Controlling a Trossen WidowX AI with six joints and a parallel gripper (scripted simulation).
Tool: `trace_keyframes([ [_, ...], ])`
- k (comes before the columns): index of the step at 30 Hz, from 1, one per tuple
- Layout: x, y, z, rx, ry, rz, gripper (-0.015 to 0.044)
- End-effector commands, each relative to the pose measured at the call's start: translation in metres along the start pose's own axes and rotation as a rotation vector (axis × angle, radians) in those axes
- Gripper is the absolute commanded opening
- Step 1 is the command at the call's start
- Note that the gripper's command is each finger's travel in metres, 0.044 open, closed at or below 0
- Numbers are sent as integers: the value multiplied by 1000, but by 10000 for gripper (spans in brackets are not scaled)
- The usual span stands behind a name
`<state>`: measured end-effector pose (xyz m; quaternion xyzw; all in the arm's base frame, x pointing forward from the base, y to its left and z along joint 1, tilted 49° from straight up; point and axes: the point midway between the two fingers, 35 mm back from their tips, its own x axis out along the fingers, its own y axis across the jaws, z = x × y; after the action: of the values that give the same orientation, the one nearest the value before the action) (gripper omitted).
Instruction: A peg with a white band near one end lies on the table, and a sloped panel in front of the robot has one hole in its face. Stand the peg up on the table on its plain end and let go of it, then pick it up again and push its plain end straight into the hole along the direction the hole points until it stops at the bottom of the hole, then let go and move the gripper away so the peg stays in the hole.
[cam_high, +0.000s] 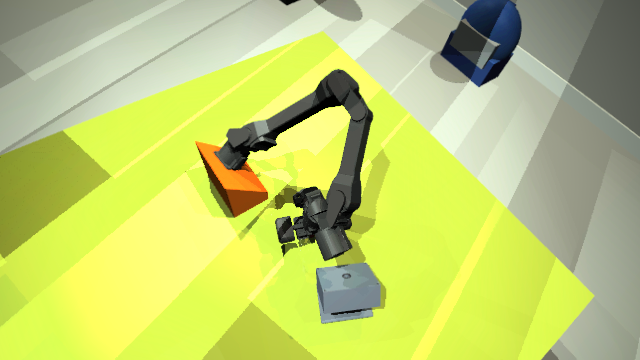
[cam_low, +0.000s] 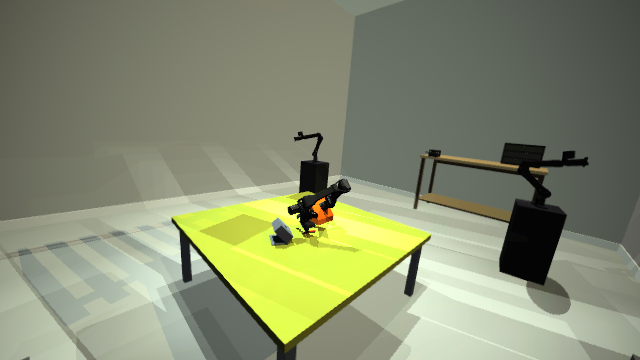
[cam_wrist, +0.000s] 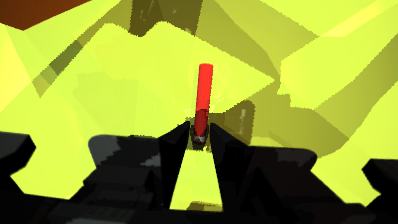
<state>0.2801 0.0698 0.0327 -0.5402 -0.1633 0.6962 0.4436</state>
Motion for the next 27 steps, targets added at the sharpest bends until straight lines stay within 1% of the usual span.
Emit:
trace_keyframes([
  [1, 0, 0, 0, 3, 0, -4, 90],
  [7, 0, 0, 0, 3, 0, -4, 51],
  [13, 0, 0, 0, 2, 7, -2, 51],
  [27, -7, 0, 6, 1, 129, 0, 51],
])
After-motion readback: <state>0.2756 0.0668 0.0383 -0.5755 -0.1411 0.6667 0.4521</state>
